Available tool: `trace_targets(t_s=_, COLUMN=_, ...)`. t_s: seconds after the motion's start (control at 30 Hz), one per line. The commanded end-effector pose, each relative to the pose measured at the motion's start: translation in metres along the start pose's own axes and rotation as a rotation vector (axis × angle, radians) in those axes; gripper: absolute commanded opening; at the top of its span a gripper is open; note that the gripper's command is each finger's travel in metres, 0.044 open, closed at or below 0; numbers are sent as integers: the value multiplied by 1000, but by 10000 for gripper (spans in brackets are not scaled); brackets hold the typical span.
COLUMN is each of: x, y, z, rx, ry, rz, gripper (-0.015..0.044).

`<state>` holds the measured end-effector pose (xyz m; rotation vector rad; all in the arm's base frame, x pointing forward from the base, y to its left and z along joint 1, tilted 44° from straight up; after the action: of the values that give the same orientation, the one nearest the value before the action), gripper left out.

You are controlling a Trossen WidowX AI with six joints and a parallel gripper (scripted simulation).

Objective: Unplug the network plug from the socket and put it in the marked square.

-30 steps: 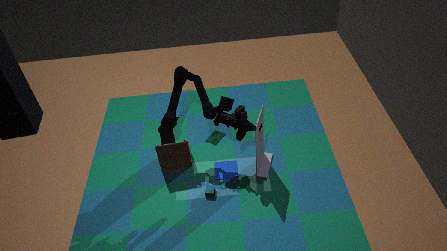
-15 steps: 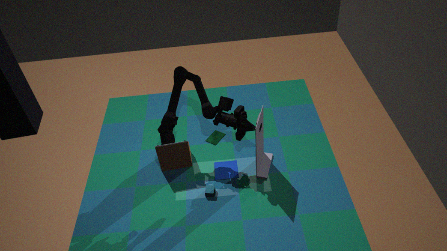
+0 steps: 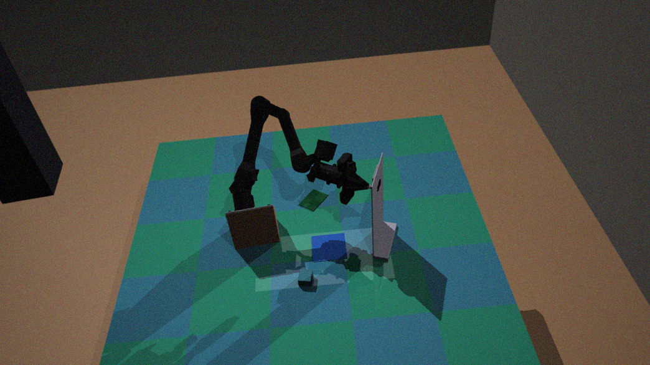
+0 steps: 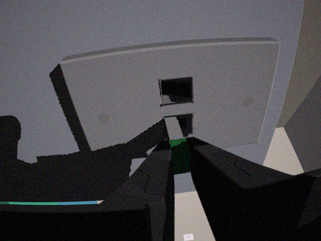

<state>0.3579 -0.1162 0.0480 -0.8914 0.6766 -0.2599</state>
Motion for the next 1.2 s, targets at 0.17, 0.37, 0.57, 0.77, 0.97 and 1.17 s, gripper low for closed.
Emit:
trace_targets(t_s=0.17, x=-7, y=0, z=-2, rx=-3, ry=0, rz=1, gripper=0)
trace_targets(t_s=0.37, x=-10, y=1, z=-3, rx=-3, ry=1, rz=1, gripper=0)
trace_targets(t_s=0.57, x=-13, y=1, z=-5, rx=-3, ry=1, rz=1, gripper=0)
trace_targets(t_s=0.77, x=-16, y=1, z=-6, rx=-3, ry=1, rz=1, gripper=0)
trace_targets(t_s=0.97, x=-19, y=1, z=-7, rx=-3, ry=1, rz=2, gripper=0)
trace_targets(t_s=1.17, x=-23, y=2, z=-9, rx=-3, ry=1, rz=2, gripper=0)
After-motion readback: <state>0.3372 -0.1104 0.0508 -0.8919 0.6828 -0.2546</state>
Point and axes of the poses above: the point midway between the two fingers, 35 mm back from their tips, its own x axis out along the fingers, its own y axis across the jaws, z = x × y, the point moved 5 cm from there along -x, back along the fingers, and after that the axes turned 8 degrees about -x, right-handed, at the moved point
